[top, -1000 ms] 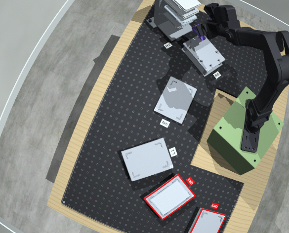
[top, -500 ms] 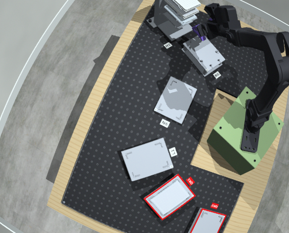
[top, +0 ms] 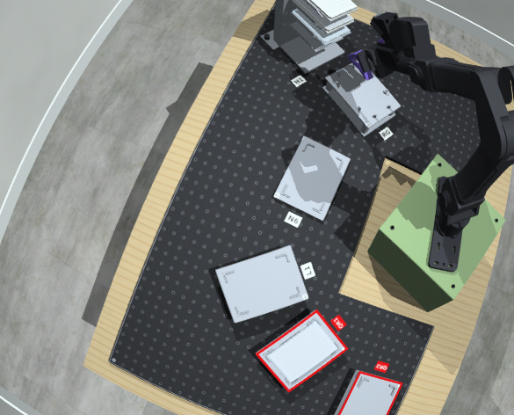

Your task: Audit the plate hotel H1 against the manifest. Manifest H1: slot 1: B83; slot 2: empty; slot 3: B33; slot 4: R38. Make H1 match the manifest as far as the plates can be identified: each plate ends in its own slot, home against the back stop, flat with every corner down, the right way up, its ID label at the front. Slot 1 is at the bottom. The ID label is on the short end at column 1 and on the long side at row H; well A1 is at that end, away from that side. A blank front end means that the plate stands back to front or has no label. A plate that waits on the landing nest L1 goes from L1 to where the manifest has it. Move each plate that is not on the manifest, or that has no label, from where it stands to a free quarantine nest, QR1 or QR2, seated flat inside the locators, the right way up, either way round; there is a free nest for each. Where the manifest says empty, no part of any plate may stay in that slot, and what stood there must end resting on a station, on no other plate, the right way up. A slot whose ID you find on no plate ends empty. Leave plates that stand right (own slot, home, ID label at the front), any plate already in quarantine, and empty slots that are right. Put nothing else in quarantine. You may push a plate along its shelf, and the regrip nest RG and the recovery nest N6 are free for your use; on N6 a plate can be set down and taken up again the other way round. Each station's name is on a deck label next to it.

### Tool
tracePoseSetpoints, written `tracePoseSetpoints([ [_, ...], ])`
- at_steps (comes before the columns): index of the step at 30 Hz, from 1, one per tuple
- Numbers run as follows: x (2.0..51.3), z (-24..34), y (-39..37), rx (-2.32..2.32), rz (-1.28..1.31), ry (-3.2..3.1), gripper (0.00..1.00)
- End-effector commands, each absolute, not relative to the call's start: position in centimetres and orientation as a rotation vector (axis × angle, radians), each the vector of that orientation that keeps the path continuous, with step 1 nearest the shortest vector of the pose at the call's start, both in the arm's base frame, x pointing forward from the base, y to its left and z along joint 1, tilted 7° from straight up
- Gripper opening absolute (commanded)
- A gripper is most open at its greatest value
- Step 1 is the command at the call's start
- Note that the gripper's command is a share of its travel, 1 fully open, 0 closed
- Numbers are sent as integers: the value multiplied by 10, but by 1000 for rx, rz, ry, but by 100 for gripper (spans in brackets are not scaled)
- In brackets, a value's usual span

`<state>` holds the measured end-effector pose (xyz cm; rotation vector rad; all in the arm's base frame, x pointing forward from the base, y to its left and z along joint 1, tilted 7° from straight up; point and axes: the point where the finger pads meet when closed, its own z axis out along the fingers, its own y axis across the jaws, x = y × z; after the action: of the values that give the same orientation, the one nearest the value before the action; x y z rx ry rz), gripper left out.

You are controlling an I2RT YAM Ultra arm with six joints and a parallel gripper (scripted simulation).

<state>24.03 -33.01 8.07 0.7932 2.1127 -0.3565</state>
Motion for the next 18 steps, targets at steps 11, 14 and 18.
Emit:
tracePoseSetpoints([
  [11, 241, 57, -326, 789, -340, 2120, 100],
  [14, 242, 52, -325, 788, -339, 2120, 100],
  [18, 243, 45, -324, 787, -338, 2121, 100],
])
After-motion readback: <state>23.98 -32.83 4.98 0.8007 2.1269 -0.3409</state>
